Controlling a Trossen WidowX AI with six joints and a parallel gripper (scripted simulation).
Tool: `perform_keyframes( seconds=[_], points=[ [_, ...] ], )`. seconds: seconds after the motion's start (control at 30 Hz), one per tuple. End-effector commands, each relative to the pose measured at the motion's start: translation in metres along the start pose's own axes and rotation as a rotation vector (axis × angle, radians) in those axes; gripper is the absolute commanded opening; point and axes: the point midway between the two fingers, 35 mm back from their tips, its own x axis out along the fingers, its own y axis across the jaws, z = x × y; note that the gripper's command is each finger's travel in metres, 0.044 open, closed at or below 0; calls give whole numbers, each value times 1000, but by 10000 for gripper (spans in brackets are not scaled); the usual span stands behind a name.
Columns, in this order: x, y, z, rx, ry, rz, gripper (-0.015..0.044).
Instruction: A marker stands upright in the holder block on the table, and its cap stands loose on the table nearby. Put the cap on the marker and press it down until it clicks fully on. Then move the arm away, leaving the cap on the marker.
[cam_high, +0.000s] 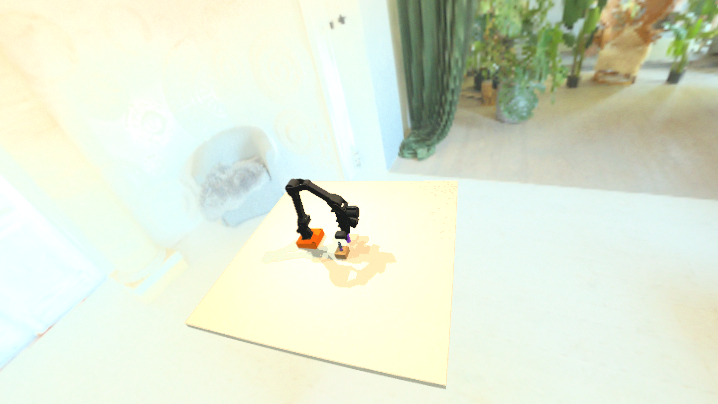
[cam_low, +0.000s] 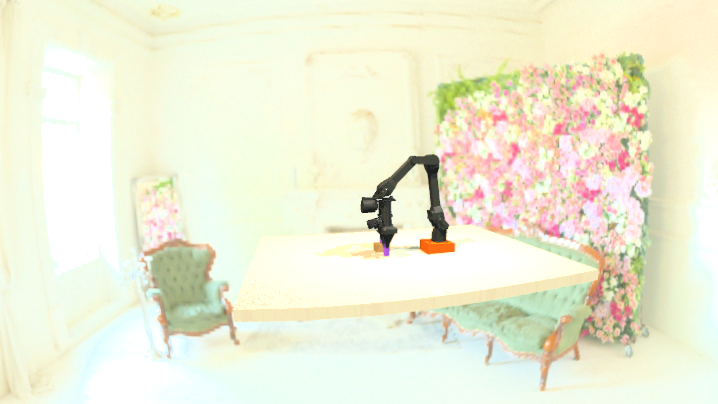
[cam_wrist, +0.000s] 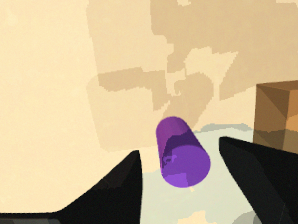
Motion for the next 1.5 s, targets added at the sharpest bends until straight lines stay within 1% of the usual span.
perform_keyframes(
  seconds=[0.0, 0.37, 0.5, 0.8, 0.9, 1.47],
  points=[
    [9, -1, -1, 6, 5, -5, 238],
    [23, -1, -3, 6, 5, -5, 238],
    [23, 0, -3, 6, 5, -5, 133],
    [23, 0, -3, 6, 5, -5, 73],
    [19, 0, -2, 6, 5, -5, 0],
    [-33, 1, -2, 6, 4, -5, 0]
  ],
)
